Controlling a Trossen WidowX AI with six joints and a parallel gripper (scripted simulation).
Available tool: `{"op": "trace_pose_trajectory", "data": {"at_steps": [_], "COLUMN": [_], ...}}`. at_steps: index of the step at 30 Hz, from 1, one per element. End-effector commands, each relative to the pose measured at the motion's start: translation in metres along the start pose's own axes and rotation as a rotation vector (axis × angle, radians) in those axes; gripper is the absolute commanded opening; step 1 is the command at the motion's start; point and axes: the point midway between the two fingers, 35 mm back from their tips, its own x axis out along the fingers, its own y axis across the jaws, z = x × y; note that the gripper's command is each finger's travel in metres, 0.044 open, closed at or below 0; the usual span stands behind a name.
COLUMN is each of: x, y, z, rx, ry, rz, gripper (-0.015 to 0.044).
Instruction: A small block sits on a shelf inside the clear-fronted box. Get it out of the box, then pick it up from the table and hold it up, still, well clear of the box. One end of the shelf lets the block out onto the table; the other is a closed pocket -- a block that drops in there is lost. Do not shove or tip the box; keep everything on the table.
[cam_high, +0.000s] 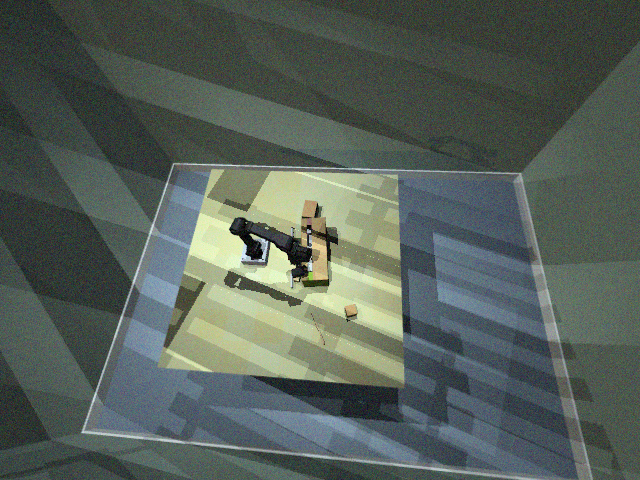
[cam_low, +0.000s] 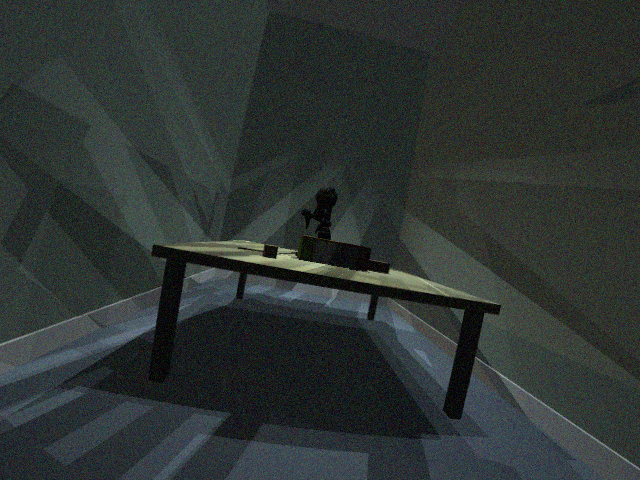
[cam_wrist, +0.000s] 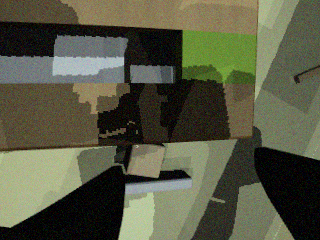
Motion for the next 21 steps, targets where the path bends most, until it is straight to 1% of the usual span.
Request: {"op": "trace_pose_trajectory", "data": {"at_steps": [1,11,21], "x": [0.0062,0.0053,0.0037], "y": [-0.0008,-0.0010,-0.0035], "z": [-0.0169,-0.0204,-0.0246], "rx": [0.944,1.505,2.066], "ry": [-0.021,-0.008,0.041], "rz": [0.108,0.190,0.278], "gripper": [0.0285,0.0285,0.0285]}}
